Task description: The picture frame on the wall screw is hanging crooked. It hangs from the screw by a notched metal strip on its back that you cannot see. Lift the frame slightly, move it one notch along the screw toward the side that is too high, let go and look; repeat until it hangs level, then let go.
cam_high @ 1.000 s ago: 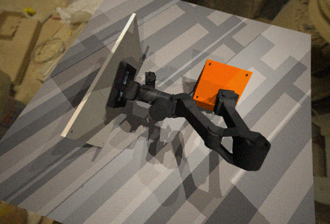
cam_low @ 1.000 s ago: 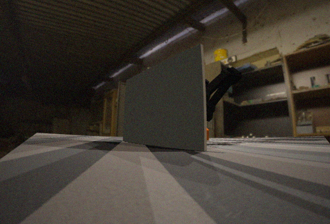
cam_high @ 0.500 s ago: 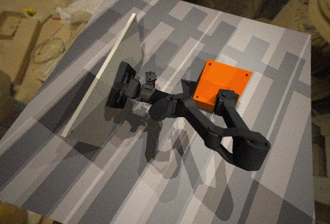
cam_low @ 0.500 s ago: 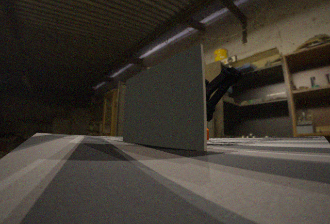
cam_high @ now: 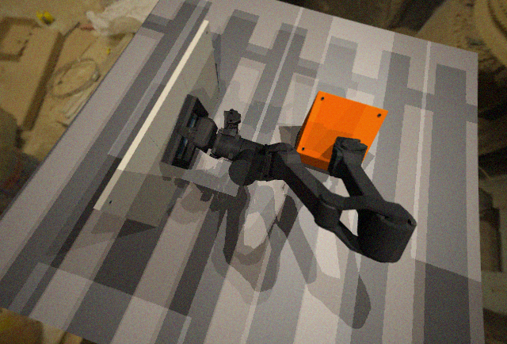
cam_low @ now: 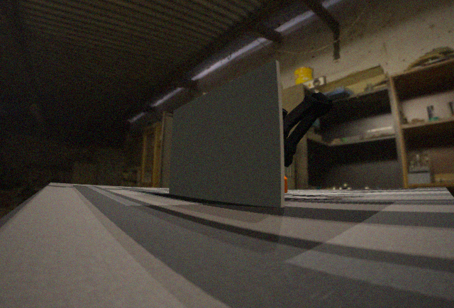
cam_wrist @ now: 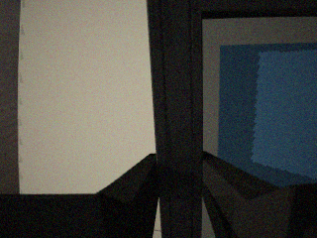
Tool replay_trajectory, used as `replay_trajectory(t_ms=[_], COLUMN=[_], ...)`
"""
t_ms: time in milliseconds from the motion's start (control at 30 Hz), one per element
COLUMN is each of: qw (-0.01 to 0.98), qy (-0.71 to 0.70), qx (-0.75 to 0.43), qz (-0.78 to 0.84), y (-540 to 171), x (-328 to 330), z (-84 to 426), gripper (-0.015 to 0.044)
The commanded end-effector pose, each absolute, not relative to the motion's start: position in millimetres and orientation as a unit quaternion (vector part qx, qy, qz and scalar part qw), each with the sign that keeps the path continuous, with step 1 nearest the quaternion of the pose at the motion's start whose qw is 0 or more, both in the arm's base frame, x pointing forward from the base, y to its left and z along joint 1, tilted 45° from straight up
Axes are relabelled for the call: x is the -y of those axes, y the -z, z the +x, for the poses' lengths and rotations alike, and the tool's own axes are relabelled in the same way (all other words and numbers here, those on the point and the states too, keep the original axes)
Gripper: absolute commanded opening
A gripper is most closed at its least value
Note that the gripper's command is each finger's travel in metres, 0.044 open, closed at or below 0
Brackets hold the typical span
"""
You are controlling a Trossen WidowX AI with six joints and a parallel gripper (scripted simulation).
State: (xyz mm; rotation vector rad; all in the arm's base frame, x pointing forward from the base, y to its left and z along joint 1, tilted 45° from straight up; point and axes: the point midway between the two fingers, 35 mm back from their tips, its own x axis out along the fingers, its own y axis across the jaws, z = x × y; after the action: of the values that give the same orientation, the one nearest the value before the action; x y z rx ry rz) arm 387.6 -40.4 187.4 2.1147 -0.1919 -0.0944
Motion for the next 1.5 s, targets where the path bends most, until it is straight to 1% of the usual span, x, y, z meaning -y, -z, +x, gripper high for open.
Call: replay_trajectory(t_ms=[0,1467], qw=[0.476,0.372], qy=[0.038,0.028], qx=[0.077,0.081], qz=[0.875,0.924], y=[-187.6,-190.1], x=[40.3,43.0], z=[387.6,387.2], gripper=[0.0000,0.0000])
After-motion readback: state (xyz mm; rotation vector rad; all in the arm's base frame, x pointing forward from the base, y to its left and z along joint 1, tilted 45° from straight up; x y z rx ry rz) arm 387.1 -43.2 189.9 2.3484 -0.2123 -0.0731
